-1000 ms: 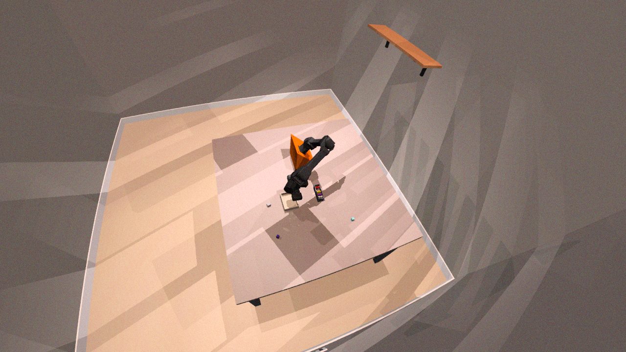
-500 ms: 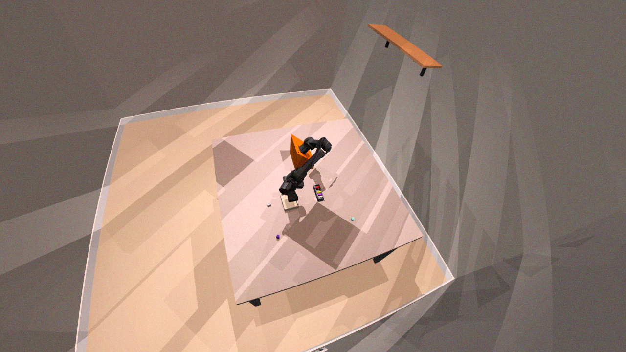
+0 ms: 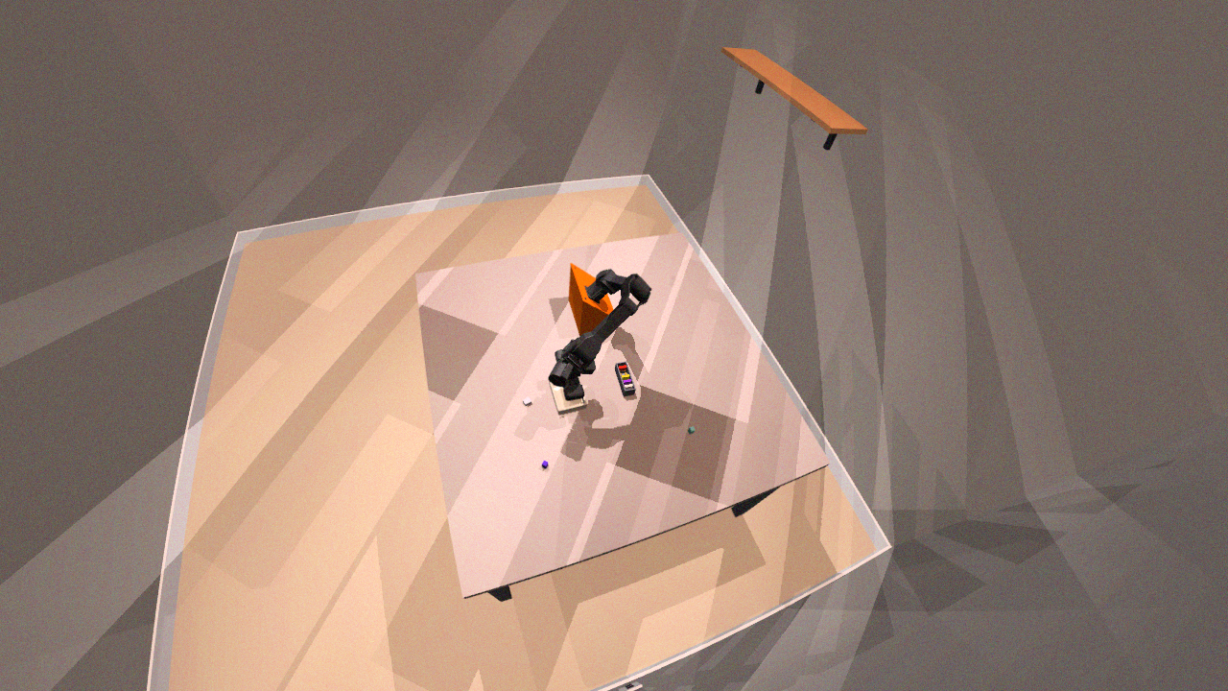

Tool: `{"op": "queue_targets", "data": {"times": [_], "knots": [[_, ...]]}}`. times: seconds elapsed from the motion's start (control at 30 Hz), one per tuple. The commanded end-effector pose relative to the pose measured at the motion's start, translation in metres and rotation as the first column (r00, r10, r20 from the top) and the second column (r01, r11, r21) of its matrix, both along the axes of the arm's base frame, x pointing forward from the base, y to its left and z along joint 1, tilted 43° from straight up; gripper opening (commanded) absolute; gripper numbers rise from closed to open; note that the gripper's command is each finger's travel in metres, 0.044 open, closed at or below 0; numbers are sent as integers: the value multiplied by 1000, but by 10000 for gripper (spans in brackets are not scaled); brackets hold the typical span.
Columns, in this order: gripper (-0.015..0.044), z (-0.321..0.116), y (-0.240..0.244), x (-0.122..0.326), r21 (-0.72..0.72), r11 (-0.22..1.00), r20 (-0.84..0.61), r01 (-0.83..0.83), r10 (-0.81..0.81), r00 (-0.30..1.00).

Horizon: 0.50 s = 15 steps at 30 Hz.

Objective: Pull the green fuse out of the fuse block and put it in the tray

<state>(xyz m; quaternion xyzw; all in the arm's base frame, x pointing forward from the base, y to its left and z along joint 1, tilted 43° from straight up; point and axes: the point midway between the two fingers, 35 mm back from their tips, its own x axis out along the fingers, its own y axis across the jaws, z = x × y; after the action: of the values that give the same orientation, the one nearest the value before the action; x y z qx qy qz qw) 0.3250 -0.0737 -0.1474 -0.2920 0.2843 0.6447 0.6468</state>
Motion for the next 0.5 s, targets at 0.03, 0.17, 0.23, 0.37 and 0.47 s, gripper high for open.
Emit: {"op": "queue_targets", "data": {"times": [0.03,0.17,0.23,0.37,0.47], "knots": [[0,-7,6,-2,7,1000,-7,4,-4,1000],[26,-4,5,-1,2,1000,-3,-1,1,1000],[79,-4,5,-1,2,1000,-3,-1,1,1000],[184,-4,5,-1,2,1000,-3,-1,1,1000],[263,-4,5,-1,2,1000,-3,-1,1,1000]]}}
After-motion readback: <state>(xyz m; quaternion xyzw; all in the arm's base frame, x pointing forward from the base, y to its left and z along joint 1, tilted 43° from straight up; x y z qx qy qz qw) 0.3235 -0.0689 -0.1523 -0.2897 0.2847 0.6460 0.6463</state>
